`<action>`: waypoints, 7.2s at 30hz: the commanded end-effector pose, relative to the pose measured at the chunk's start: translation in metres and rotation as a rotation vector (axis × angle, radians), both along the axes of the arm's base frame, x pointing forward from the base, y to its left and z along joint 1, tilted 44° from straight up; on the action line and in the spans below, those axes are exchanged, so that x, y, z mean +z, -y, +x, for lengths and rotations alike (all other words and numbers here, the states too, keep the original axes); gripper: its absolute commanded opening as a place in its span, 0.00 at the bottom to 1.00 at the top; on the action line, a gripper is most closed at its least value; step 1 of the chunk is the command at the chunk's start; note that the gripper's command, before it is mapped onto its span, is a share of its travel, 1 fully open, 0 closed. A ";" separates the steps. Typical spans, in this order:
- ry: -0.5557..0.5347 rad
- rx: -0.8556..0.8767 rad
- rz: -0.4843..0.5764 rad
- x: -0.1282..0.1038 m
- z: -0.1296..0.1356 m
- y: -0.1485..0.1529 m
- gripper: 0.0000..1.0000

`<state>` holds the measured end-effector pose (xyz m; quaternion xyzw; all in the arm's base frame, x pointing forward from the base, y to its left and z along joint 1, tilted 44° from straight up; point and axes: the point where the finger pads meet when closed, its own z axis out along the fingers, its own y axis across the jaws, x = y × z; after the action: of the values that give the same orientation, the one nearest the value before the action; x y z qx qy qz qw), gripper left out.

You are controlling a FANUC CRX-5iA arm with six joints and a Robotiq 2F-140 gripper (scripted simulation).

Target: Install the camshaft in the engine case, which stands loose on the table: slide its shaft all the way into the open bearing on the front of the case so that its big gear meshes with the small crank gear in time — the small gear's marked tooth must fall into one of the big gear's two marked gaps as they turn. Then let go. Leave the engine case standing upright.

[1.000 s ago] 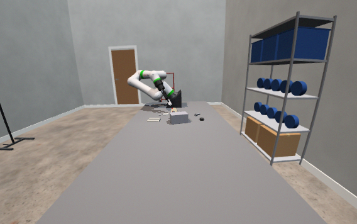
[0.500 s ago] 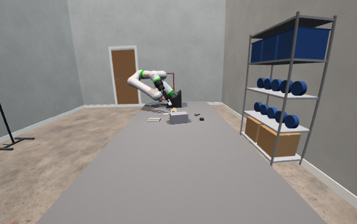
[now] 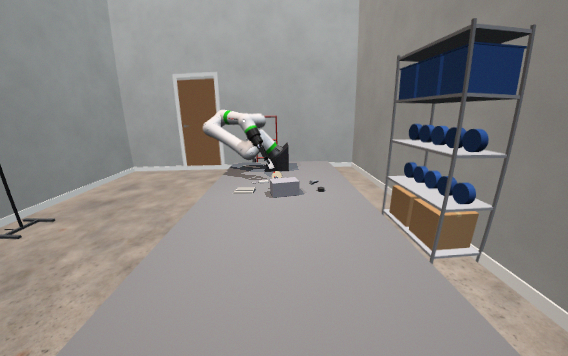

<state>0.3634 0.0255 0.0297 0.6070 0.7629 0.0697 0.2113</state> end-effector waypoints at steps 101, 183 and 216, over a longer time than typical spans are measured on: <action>0.001 0.001 0.000 -0.044 0.021 0.007 0.14; 0.001 0.001 0.000 0.007 0.013 -0.041 0.14; 0.150 -0.948 0.206 0.005 0.070 -0.074 0.14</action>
<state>0.4144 0.0886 0.0353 0.8476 0.4810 0.0871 0.2064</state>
